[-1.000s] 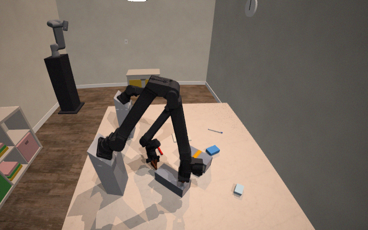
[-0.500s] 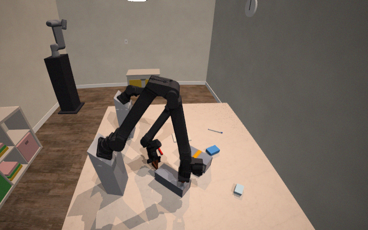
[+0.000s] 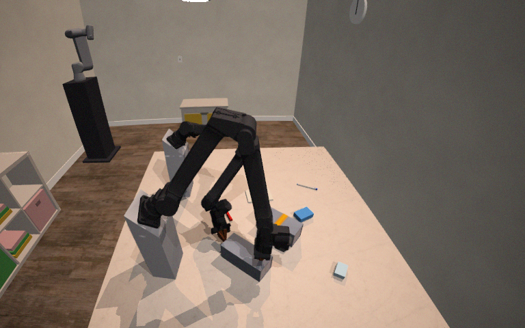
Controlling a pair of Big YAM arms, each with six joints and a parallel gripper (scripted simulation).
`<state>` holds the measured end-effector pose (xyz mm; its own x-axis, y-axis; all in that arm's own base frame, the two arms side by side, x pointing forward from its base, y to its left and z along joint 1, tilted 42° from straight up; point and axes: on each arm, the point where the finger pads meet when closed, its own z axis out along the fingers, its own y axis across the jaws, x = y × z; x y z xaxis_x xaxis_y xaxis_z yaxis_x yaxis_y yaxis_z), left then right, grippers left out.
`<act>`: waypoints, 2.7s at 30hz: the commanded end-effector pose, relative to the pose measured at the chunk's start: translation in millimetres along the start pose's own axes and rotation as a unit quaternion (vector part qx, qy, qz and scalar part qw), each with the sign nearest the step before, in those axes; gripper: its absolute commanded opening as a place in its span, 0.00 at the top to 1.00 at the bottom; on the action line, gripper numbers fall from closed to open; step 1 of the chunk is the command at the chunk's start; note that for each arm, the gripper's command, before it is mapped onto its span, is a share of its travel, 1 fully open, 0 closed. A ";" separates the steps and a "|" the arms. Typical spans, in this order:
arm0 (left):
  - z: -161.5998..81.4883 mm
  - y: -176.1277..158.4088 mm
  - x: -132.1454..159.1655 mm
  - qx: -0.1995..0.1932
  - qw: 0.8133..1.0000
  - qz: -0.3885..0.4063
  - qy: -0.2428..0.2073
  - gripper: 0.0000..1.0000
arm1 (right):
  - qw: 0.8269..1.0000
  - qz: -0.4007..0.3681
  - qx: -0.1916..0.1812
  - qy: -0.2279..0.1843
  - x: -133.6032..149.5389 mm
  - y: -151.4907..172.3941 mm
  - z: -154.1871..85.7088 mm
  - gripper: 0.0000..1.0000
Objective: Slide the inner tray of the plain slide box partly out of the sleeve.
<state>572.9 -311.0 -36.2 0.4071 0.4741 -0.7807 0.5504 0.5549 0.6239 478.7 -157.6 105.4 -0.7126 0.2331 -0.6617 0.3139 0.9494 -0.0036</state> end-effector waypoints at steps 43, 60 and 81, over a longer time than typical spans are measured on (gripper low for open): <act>35.4 54.7 -26.7 -0.019 1.000 0.012 -0.011 1.00 | 0.999 0.000 0.000 0.033 30.8 0.2 19.5 1.00; 43.3 61.3 -29.6 -0.020 1.000 0.013 -0.011 1.00 | 0.999 0.000 0.001 0.033 31.8 0.4 19.4 1.00; 54.1 58.8 -39.5 -0.014 1.000 0.013 -0.016 1.00 | 0.999 0.000 0.001 0.033 31.8 0.4 19.4 1.00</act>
<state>598.9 -326.6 -27.3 0.3708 0.4862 -0.7912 0.5931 0.5316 0.6047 479.8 -158.8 106.6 -0.7057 0.2310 -0.6698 0.3167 0.9485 -0.0065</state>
